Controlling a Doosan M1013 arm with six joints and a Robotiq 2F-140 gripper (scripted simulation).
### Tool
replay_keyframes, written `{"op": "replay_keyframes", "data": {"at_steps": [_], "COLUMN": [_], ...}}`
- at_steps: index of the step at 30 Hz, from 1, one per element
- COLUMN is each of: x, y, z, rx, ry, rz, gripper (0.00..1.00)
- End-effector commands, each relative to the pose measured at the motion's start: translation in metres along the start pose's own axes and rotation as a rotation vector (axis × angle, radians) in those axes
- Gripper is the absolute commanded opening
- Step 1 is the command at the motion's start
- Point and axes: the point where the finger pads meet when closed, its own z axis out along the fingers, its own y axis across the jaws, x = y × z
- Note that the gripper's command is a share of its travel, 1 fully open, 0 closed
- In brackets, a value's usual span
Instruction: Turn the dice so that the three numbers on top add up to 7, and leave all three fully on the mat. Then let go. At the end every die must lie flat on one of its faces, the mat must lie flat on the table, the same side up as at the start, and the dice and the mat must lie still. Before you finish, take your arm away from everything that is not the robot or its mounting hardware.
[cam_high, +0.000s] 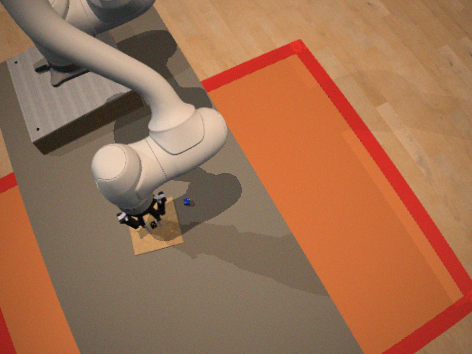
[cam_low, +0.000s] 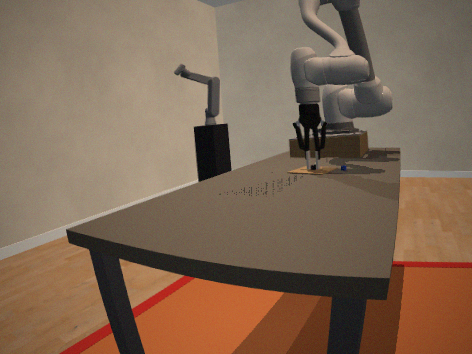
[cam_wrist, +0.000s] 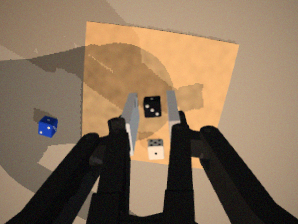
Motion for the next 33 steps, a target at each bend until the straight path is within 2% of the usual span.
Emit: {"op": "replay_keyframes", "data": {"at_steps": [1,9,16,18,28,33], "x": [0.000,0.000,0.000,0.000,0.000,0.000], "y": [0.000,0.000,0.000,0.000,0.000,0.000], "z": [0.000,-0.002,-0.022,-0.022,-0.074,-0.088], "rx": [0.000,0.000,0.000,0.000,0.000,0.000], "ry": [0.000,0.000,0.000,0.000,0.000,0.000], "rz": [0.000,0.000,0.000,0.000,0.000,0.000], "gripper": [0.19,0.19,0.19,0.19,0.19,0.19]}}
